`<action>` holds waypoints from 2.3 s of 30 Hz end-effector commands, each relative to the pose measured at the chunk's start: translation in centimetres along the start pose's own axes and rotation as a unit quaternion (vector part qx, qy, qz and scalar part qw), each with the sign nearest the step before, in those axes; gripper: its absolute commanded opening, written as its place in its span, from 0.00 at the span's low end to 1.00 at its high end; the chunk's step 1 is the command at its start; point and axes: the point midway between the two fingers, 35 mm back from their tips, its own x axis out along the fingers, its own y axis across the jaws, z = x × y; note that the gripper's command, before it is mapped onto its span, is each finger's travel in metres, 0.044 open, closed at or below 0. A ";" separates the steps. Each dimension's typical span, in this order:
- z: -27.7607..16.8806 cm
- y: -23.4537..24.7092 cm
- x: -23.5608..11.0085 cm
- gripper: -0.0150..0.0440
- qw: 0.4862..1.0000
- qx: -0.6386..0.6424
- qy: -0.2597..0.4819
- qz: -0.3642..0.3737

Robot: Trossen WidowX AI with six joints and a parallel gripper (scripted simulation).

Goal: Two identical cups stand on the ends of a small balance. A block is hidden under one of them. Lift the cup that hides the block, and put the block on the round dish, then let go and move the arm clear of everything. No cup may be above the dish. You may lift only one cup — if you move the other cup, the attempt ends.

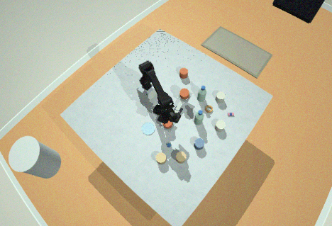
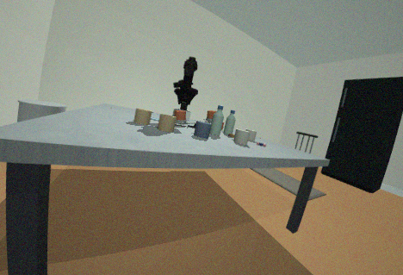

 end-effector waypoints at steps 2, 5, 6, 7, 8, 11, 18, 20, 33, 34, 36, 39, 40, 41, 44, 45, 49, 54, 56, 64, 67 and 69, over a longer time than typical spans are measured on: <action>0.4 0.1 0.9 1.00 1.000 0.025 0.002 -0.016; 0.4 0.1 0.9 1.00 1.000 0.025 0.002 -0.016; 0.4 0.1 1.1 1.00 1.000 0.025 0.002 -0.016; 0.4 0.1 1.4 1.00 1.000 0.025 0.002 -0.016; 0.4 0.1 2.0 1.00 1.000 0.025 0.002 -0.016; 0.4 0.1 2.4 1.00 1.000 0.025 0.002 -0.016; 0.4 0.1 3.0 1.00 1.000 0.025 0.002 -0.016; 0.4 0.1 3.3 1.00 1.000 0.025 0.002 -0.017; 0.4 0.1 5.5 1.00 1.000 0.025 0.002 -0.017; 0.4 0.1 5.6 1.00 1.000 0.025 0.002 -0.017; 0.4 0.1 5.9 1.00 1.000 0.025 0.002 -0.017; 0.4 0.0 6.4 1.00 1.000 0.025 0.002 -0.017; 0.4 0.0 6.6 1.00 1.000 0.025 0.002 -0.017; 0.4 0.0 6.7 1.00 1.000 0.025 0.002 -0.017; 0.4 0.0 7.2 1.00 1.000 0.025 0.002 -0.017; 0.4 0.0 7.4 1.00 1.000 0.025 0.002 -0.017; 0.4 -0.1 8.0 1.00 1.000 0.025 0.002 -0.017; 0.3 -0.2 8.6 1.00 1.000 0.025 0.002 -0.017; 0.3 -0.2 8.6 0.91 1.000 0.025 0.002 -0.017; 0.3 -0.2 8.6 0.82 1.000 0.025 0.002 -0.017; 0.3 -0.2 8.6 0.79 1.000 0.025 0.002 -0.017; 0.3 -0.2 8.6 0.73 1.000 0.025 0.002 -0.017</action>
